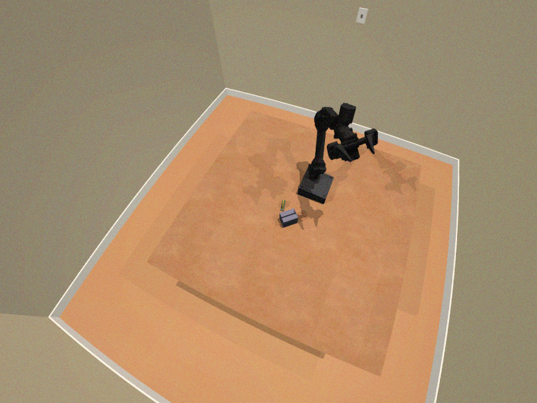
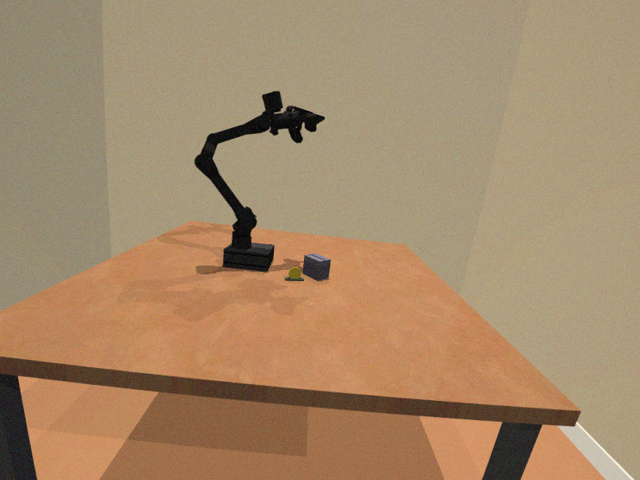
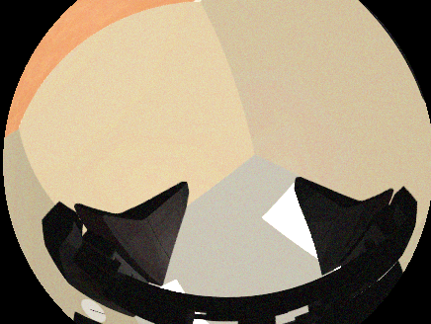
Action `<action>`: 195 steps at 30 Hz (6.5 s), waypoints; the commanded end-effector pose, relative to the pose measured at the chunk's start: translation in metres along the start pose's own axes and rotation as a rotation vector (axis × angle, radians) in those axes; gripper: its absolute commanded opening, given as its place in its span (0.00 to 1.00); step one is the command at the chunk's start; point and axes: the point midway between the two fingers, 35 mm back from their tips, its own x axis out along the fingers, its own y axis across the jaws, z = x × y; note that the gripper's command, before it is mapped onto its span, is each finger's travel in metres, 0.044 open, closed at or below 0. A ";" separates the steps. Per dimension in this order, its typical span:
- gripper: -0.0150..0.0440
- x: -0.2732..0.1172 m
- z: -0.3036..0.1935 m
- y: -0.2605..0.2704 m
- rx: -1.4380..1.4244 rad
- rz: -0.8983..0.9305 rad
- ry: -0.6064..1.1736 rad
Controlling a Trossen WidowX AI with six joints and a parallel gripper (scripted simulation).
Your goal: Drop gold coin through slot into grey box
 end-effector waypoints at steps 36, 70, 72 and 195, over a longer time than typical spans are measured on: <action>0.53 -0.239 0.312 0.318 1.877 2.296 0.637; 0.53 -0.275 0.377 0.334 1.913 2.425 0.798; 0.53 -0.276 0.380 0.335 1.913 2.425 0.798; 0.25 -0.270 0.326 0.314 2.033 2.150 2.357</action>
